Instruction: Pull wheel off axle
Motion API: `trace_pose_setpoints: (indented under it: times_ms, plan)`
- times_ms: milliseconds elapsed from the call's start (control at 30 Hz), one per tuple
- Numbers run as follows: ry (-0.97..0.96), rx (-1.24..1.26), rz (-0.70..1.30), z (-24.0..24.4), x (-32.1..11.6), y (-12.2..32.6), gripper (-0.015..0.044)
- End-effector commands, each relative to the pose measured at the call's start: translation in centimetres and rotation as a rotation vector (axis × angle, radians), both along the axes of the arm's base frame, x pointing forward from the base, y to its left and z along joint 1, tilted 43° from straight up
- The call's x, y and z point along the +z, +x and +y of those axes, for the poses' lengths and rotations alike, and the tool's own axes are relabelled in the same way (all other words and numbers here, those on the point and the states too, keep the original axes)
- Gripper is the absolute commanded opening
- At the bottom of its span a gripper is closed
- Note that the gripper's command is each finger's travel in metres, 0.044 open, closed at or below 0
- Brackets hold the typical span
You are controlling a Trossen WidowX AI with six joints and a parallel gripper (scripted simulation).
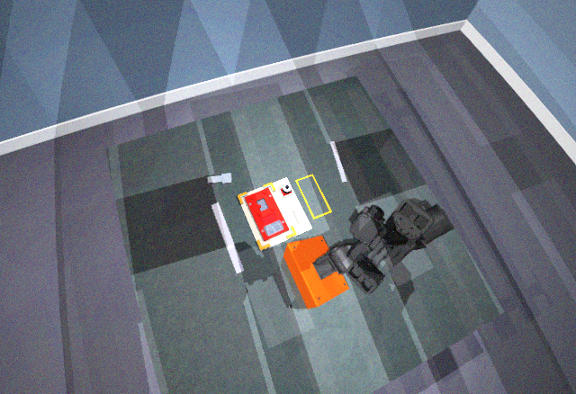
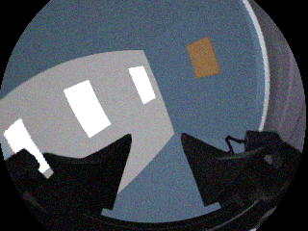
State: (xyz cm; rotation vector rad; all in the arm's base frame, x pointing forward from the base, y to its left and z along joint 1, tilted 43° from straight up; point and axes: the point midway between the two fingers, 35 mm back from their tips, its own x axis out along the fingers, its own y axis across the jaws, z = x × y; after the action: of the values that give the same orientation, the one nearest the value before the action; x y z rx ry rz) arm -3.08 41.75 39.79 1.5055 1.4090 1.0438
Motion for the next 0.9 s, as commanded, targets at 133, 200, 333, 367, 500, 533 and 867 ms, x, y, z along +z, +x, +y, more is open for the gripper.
trace_pose_setpoints:
  times_ms: [133,200,333,367,500,533,867]
  plan:
    - [-0.221,-0.282,0.013,1.1,-6.2,10.6,0.03]
    - [-0.252,-0.32,0.018,0.9,-7.0,12.1,0.03]
    - [-0.357,-0.438,0.022,0.4,-9.8,16.3,0.03]
    - [-0.391,-0.476,0.025,0.1,-10.7,17.7,0.03]
    - [-0.53,-0.624,0.041,-1.8,-14.2,23.0,0.03]
    - [-0.565,-0.66,0.046,-2.4,-15.0,24.2,0.03]
    - [-0.925,-0.973,0.117,-11.6,-23.1,35.0,0.03]
